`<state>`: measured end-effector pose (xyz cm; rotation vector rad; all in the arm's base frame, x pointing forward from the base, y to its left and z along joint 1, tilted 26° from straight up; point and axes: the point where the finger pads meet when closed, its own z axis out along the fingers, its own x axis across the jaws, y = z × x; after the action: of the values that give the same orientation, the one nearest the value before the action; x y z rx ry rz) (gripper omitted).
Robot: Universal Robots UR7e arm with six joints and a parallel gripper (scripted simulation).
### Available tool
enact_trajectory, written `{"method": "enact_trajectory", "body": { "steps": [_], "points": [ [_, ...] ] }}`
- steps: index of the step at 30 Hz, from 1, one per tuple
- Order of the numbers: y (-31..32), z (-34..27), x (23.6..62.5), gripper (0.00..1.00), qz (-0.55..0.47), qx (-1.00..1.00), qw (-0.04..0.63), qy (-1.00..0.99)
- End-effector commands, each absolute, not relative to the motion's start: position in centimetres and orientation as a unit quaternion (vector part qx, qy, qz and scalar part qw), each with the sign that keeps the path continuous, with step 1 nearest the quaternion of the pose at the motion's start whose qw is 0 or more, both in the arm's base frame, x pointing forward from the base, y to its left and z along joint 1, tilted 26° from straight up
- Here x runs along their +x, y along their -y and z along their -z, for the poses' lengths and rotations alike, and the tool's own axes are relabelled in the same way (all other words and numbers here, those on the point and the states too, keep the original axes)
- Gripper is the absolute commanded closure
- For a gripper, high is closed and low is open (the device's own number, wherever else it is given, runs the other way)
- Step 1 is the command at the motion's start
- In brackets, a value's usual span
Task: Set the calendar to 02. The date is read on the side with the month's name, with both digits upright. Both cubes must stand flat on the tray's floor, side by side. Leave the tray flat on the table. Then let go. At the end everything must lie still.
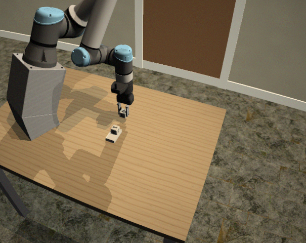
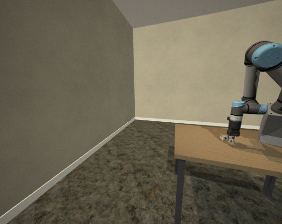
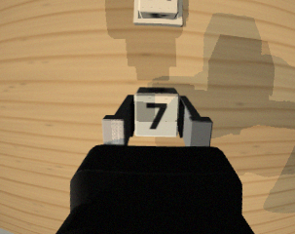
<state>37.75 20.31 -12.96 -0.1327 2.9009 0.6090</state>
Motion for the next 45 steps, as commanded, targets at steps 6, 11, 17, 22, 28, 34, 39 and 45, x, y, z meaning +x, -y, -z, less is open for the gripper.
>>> {"method": "enact_trajectory", "body": {
  "steps": [6, 11, 17, 22, 28, 34, 39, 45],
  "points": [
    [-19.0, 10.1, 37.3, 0.40, -0.204, -0.045, 0.088, -0.974],
    [-18.7, 9.3, 37.2, 0.40, -0.204, -0.045, 0.088, -0.974],
    [-18.1, 7.9, 36.9, 0.40, -0.204, -0.045, 0.088, -0.974],
    [-17.7, 7.2, 36.8, 0.40, -0.204, -0.045, 0.088, -0.974],
    [-17.6, 6.9, 36.8, 0.40, -0.204, -0.045, 0.088, -0.974],
    [-17.6, 6.8, 36.8, 0.40, -0.204, -0.045, 0.088, -0.974],
    [-17.6, 6.8, 36.8, 0.40, -0.204, -0.045, 0.088, -0.974],
    [-17.3, 6.9, 36.8, 0.40, -0.204, -0.044, 0.088, -0.974]
  ]
}}
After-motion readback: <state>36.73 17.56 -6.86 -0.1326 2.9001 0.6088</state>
